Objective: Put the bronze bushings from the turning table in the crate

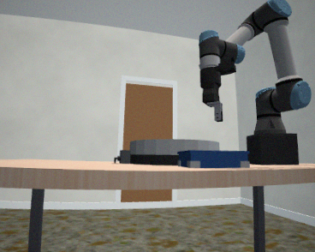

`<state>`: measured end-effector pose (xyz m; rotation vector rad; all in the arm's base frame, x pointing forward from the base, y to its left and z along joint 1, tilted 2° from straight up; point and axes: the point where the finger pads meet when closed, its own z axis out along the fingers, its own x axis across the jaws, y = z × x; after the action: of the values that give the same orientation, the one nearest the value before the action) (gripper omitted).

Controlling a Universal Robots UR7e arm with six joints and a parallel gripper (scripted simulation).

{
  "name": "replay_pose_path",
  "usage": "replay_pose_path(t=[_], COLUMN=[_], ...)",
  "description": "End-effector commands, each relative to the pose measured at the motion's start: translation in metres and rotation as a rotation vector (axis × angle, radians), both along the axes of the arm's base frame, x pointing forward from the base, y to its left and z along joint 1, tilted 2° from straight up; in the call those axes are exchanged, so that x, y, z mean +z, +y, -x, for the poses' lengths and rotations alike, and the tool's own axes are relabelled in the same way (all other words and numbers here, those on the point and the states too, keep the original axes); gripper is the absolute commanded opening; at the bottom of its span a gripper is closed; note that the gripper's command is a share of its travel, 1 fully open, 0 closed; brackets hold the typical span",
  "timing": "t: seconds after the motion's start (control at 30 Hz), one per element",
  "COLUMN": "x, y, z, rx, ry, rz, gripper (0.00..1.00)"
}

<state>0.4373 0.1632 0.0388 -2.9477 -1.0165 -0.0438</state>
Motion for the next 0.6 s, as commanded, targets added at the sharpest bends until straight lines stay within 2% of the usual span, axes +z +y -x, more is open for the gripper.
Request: replay_pose_path(t=[0.0,0.07,0.47,0.57], x=[-0.003,-0.005,-0.005,-0.009], y=[-0.031,-0.052,-0.052,-0.082], z=[0.013,0.022,0.022,0.036], rx=[0.087,0.147,0.147,0.233], ry=[-0.004,-0.005,-0.005,-0.007], rz=[0.002,0.003,0.003,0.006], gripper=[0.40,0.40,0.40,0.40])
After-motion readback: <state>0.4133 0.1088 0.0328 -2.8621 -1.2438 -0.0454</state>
